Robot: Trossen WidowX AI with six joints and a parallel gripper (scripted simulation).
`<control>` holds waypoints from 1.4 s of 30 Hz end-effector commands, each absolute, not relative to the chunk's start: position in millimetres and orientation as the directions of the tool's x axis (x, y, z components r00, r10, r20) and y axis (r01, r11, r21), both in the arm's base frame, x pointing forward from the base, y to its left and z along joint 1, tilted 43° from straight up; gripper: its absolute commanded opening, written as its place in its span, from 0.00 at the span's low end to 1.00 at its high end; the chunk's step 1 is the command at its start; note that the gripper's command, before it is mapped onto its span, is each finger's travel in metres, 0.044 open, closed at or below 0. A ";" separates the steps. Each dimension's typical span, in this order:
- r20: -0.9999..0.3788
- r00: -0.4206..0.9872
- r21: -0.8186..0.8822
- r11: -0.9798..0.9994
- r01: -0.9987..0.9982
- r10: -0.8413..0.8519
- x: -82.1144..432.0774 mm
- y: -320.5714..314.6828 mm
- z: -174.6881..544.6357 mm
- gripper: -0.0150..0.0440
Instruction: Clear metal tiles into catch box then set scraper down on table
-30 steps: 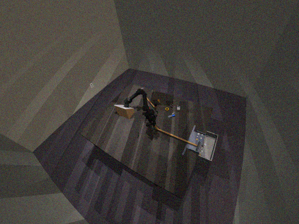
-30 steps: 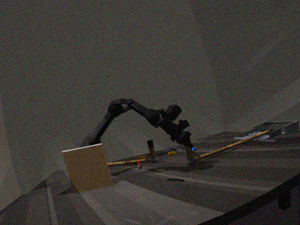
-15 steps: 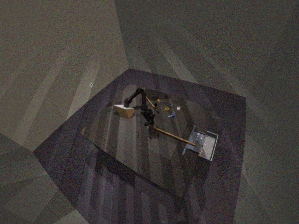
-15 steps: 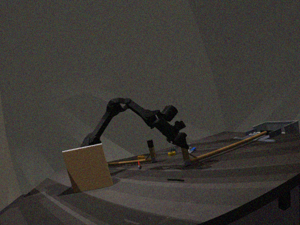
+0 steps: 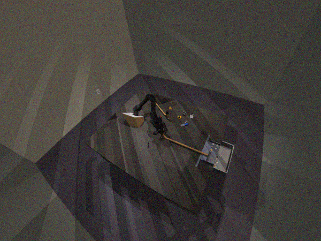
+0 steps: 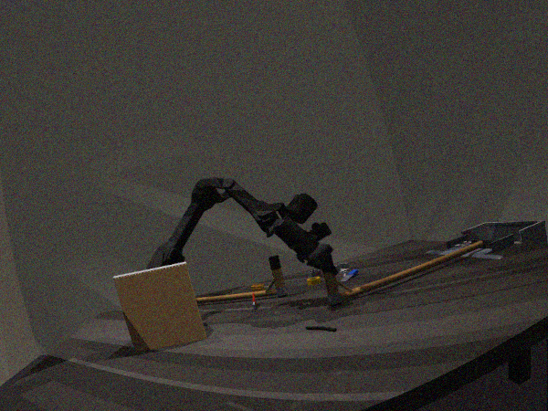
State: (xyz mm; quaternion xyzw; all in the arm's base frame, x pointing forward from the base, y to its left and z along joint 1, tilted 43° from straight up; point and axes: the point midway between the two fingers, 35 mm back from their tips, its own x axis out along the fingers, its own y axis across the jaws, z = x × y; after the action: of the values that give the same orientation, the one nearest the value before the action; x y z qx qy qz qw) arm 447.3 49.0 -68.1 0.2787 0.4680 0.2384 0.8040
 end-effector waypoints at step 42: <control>-0.615 0.469 0.667 0.735 -0.118 0.634 381.7 29.9 -63.0 0.25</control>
State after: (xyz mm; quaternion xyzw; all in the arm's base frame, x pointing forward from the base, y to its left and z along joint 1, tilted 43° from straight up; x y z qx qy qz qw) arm 381.7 33.6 -68.4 0.2829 0.4692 0.2316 0.8038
